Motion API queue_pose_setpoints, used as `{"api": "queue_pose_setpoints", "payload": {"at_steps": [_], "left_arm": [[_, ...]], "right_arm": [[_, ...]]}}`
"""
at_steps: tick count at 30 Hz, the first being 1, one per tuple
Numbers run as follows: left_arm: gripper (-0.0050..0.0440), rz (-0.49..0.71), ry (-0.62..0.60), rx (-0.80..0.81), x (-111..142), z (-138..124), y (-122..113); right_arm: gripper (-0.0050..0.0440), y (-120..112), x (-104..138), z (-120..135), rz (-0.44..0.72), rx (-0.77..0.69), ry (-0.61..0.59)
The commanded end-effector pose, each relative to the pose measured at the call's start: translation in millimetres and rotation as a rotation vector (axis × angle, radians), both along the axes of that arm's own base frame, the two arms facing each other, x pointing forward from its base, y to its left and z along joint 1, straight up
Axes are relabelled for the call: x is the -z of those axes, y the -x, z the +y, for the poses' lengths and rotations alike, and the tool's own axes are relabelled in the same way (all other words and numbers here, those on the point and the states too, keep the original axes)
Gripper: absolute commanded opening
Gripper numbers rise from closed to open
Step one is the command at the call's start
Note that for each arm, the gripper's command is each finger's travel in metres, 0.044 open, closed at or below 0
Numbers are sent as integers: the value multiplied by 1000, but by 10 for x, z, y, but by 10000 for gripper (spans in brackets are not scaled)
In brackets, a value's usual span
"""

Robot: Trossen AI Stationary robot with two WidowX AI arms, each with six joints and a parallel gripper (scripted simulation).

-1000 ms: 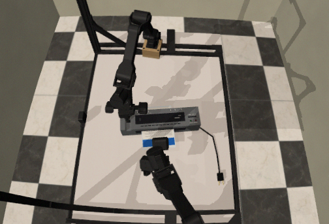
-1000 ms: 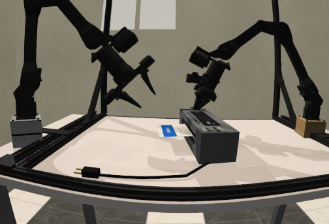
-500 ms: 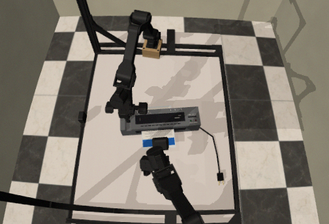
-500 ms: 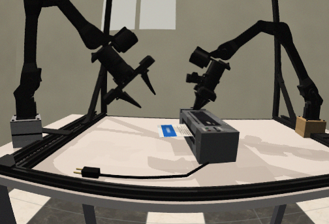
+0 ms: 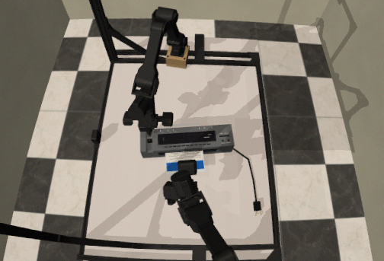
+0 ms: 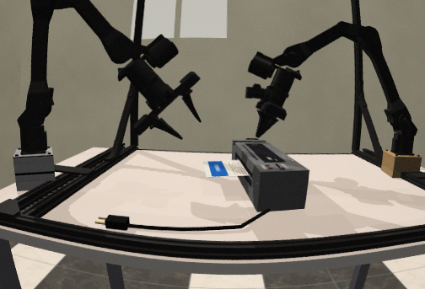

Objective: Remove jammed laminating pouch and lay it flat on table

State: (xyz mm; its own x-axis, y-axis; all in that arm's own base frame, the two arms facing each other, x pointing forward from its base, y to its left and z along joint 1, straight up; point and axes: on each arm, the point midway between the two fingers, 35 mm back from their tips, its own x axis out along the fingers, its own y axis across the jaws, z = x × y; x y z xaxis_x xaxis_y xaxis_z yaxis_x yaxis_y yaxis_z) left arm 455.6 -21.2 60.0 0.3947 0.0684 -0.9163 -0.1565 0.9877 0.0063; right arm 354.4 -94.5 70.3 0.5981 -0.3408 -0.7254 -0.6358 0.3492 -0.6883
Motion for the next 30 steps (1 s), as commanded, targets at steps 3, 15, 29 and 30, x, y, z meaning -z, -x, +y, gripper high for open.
{"api": "queue_pose_setpoints", "payload": {"at_steps": [3, 15, 29, 30], "left_arm": [[-50, -56, 5, -1, -258, -19, -63], [-50, -56, 5, -1, -257, -19, -64], [-50, -56, 5, -1, -257, -19, -64], [-50, -56, 5, -1, -257, -19, -64]], "right_arm": [[266, -37, -92, -6, -26, 0, 4], [266, -37, -92, -6, -26, 0, 4], [266, -37, -92, -6, -26, 0, 4], [266, -37, -92, -6, -26, 0, 4]]}}
